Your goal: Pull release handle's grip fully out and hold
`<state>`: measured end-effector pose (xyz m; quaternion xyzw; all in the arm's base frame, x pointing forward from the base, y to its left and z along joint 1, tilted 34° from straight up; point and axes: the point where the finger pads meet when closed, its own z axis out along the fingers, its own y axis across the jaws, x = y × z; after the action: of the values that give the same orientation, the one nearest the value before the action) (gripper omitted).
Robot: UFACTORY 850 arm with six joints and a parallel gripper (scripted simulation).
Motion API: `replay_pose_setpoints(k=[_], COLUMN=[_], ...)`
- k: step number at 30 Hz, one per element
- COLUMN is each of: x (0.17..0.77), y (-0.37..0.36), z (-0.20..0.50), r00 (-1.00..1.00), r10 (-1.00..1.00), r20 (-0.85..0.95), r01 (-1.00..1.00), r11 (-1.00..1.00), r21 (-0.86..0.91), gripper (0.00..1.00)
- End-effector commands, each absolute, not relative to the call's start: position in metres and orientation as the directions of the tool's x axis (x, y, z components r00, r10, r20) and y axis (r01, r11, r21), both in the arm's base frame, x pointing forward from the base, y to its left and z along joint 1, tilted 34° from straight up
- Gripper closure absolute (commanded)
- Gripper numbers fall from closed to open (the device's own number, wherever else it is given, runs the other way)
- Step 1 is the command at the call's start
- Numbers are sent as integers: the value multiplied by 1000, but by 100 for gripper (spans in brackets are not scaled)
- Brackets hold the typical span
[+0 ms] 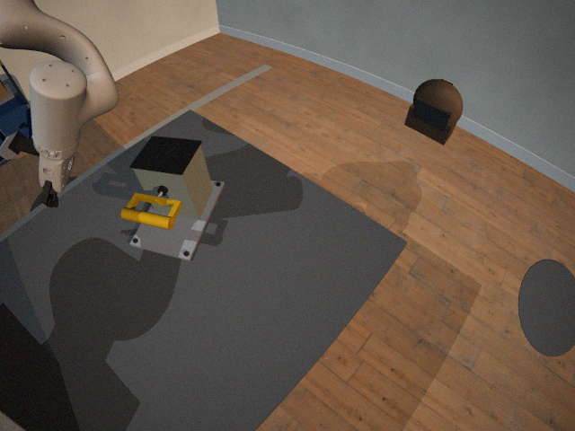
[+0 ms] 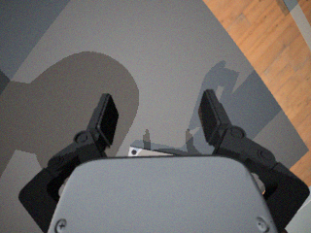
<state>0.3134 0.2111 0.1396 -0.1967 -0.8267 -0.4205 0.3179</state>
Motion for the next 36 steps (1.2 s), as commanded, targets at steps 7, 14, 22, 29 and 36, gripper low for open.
replay_pose_setpoints(k=[7,14,22,29,36], x=[403,436,451,451,451], y=[131,83,58,58,58], z=[83,67,60,60,60], r00=[-694,-628,-585,-585,-585], r10=[455,615,685,685,685], r20=[558,477,433,433,433], r01=[713,778,809,809,809], r11=[543,494,462,462,462], r21=[444,388,363,363,363], gripper=[0,0,0,100,100])
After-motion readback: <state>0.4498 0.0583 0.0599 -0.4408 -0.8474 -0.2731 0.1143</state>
